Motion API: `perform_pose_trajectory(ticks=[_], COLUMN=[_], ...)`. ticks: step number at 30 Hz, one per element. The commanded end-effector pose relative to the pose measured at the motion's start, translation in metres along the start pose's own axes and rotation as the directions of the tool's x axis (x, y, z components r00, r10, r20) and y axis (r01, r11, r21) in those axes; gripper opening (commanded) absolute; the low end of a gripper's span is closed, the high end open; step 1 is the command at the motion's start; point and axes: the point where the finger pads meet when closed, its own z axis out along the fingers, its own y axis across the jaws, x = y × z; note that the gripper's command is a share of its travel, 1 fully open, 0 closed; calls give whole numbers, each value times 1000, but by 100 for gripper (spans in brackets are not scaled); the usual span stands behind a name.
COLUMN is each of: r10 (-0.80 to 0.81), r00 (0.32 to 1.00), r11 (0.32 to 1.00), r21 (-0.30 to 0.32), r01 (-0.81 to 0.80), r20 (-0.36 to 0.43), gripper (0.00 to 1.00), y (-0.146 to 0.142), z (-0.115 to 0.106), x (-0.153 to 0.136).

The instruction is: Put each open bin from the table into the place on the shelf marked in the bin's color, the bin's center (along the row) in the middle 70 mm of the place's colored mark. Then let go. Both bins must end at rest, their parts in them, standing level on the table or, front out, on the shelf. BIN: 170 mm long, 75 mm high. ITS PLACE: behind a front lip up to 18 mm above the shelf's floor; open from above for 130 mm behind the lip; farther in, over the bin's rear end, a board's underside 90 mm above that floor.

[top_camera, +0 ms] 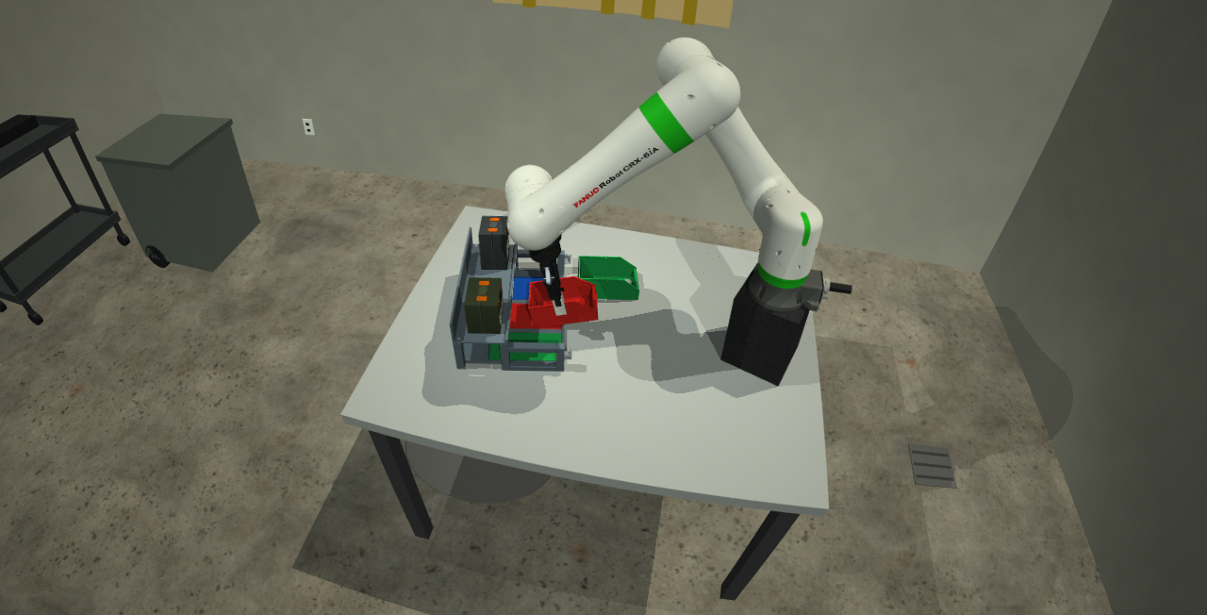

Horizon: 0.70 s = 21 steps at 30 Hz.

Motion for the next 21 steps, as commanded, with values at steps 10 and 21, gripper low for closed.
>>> perform_pose_trajectory(ticks=[10,21], r10=[0,0], r00=[1000,1000], r11=[1000,1000], r21=[0,0], r01=[0,0], r20=[1,6], gripper=[0,0], y=[0,0], z=[0,0], x=[0,-2])
